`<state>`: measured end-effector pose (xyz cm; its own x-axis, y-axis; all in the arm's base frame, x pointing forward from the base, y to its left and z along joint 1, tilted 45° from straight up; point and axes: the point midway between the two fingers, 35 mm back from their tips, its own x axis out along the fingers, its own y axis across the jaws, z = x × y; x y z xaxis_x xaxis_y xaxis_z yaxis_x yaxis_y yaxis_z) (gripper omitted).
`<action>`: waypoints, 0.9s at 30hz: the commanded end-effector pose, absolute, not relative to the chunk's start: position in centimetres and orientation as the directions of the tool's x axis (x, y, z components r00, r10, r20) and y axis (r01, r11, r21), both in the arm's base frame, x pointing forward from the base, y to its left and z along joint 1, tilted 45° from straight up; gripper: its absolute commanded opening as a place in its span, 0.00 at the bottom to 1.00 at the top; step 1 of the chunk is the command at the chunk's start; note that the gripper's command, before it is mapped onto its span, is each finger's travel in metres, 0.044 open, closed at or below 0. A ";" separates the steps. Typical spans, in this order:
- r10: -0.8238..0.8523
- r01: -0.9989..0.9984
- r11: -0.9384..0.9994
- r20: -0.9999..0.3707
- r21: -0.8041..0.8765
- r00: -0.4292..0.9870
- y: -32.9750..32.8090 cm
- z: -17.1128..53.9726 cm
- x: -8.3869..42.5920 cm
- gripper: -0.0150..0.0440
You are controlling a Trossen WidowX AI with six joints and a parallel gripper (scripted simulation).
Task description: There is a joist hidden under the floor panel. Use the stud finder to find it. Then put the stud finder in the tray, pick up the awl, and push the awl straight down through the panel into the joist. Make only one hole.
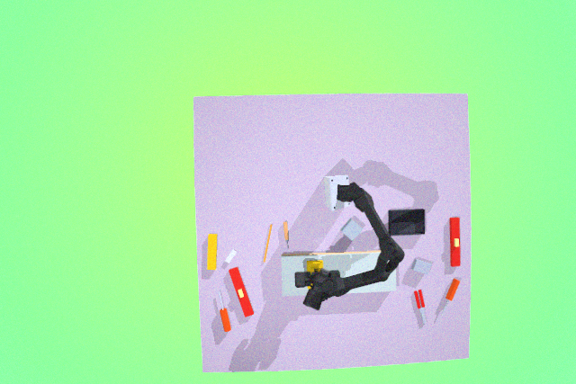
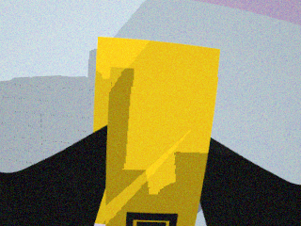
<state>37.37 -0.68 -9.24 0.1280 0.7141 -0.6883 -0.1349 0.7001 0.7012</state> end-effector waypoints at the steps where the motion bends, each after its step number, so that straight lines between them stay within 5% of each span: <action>1: 0.709 -0.132 0.705 -0.694 0.696 0.129 -1.8 -10.3 37.4 0.25; 27: 0.705 -0.133 0.709 -0.697 0.693 0.130 -6.8 -15.0 38.3 0.25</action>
<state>38.35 -5.85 -14.17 0.1294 0.7104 -0.6918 -0.1349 0.7038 0.6975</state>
